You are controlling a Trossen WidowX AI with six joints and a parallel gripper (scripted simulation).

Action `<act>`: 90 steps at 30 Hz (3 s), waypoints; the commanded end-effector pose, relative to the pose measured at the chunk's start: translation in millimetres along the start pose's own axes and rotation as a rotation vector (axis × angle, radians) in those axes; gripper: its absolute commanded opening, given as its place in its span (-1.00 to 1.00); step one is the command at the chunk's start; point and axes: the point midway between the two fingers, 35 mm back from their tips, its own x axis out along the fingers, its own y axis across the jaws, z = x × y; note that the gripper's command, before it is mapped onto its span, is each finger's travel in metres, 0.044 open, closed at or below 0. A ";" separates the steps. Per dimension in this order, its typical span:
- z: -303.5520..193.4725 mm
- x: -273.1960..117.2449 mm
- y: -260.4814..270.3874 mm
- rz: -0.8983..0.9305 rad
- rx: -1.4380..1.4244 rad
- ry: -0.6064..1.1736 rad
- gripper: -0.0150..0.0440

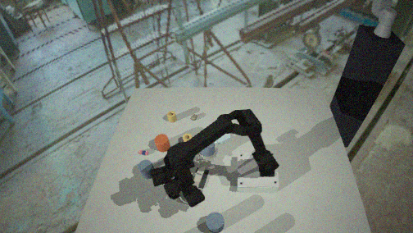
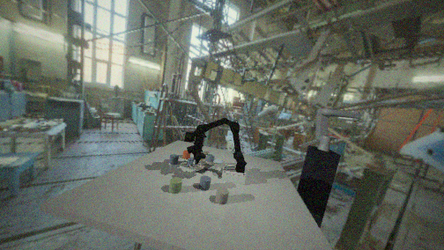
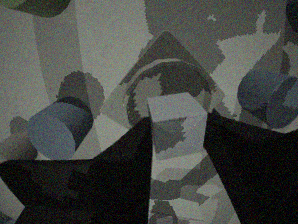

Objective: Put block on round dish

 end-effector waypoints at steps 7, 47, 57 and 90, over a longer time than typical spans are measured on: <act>0.9 -51.2 -1.6 -0.001 0.019 -0.001 -0.49; -54.4 -35.9 -115.1 -0.017 0.039 0.009 -0.49; -78.4 -27.5 -144.1 -0.019 0.038 0.009 -0.49; -177.4 -1.5 -219.2 -0.057 0.035 0.021 -0.49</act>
